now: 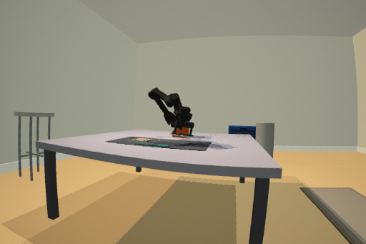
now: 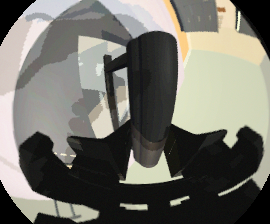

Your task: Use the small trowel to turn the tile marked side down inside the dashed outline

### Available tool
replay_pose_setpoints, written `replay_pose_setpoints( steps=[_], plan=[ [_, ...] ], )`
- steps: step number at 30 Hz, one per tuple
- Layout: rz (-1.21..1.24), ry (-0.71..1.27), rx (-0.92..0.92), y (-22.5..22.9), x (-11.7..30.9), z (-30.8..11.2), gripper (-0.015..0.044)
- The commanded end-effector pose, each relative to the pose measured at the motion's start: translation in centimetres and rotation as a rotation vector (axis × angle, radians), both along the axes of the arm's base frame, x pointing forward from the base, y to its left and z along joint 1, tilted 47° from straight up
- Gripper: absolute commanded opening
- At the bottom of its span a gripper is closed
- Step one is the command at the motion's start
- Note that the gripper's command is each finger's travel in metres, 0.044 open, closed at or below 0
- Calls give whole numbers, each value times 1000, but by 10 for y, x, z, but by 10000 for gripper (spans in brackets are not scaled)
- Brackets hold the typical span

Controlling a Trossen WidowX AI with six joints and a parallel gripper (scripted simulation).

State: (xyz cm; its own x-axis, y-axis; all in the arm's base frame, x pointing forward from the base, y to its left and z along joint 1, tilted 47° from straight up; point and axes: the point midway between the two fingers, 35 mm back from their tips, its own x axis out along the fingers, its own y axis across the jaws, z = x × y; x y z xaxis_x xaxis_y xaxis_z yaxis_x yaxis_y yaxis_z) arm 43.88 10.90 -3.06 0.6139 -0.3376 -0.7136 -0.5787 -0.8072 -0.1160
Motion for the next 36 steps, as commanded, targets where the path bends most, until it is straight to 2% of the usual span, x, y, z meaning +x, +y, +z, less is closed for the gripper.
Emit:
replay_pose_setpoints(
  steps=[1, 25, 36],
  plan=[
    [88, 90, 2, 12, 7, -10, 0],
    [552, 627, 100, 46, -2, -76, 0],
    [693, 758, 181, 56, -11, -87, 0]
  ],
)
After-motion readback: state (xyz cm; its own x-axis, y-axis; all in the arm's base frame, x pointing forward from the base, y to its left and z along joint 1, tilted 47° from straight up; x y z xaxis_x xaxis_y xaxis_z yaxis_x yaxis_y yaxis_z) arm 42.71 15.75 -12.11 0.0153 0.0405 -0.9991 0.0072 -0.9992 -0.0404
